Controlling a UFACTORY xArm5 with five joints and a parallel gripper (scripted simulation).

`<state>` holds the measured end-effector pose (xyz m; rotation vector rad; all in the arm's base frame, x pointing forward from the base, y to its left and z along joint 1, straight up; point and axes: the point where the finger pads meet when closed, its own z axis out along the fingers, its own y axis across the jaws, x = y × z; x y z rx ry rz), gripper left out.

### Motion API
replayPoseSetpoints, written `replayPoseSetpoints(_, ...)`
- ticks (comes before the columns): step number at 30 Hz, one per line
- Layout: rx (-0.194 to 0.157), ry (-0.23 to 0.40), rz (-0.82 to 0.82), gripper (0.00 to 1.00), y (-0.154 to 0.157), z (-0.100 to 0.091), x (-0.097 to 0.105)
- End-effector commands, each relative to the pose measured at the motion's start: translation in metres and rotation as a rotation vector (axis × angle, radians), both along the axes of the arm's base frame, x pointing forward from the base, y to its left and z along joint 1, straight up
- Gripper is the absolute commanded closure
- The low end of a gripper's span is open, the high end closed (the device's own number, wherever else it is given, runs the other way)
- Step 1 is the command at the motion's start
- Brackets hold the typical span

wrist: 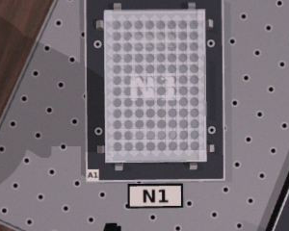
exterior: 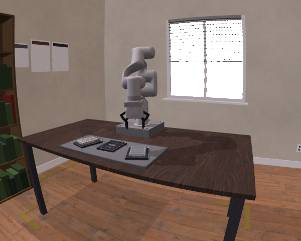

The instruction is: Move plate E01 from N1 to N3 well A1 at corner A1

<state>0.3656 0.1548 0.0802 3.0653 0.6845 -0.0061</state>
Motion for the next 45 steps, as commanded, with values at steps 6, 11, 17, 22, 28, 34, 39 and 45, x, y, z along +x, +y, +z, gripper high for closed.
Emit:
replayPoseSetpoints(6,-0.001,-0.002,0.000,0.00,0.023,0.000,0.030)
replayPoseSetpoints(11,-0.001,-0.002,0.000,0.00,0.038,0.000,0.050)
replayPoseSetpoints(17,-0.001,-0.002,0.000,0.00,0.057,0.000,0.074)
replayPoseSetpoints(22,-0.001,-0.002,0.000,0.00,0.057,0.000,0.074)
replayPoseSetpoints(28,-0.001,-0.002,0.000,0.00,0.057,0.000,0.074)
replayPoseSetpoints(34,-0.001,-0.002,0.000,0.00,0.057,-0.003,0.074)
replayPoseSetpoints(39,-0.001,-0.002,0.000,0.00,0.057,-0.008,0.074)
replayPoseSetpoints(45,-0.001,-0.002,0.000,0.00,0.057,-0.018,0.074)
